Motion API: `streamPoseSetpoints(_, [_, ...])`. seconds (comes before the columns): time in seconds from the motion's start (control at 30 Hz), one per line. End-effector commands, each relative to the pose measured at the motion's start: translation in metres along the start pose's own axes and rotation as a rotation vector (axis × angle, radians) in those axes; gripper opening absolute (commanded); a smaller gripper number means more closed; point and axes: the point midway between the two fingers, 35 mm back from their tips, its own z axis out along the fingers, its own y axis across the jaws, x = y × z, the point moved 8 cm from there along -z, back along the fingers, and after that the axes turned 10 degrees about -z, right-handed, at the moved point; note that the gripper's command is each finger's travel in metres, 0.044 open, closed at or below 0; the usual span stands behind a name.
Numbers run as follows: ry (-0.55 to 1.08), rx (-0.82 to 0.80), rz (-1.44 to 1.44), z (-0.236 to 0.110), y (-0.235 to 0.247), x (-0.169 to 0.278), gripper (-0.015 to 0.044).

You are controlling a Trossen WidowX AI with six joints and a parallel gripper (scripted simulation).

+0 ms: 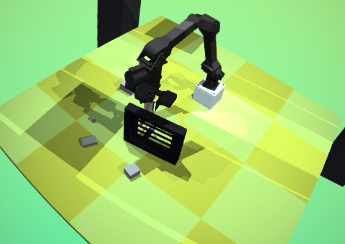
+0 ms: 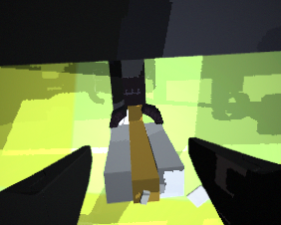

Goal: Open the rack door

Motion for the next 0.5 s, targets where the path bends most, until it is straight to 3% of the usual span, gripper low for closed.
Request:
streamPoseSetpoints(0.0, [0.009,-0.002,-0.006,0.0092,0.0003,0.0011,0.0289])
streamPoseSetpoints(0.17, [0.009,-0.002,-0.006,0.0148,0.0007,0.0017,0.0289])
streamPoseSetpoints(0.4, [0.009,-0.002,-0.006,0.0148,0.0007,0.0017,0.0105])
streamPoseSetpoints(0.47, [0.009,-0.002,-0.006,0.0148,0.0007,0.0017,0.0091])
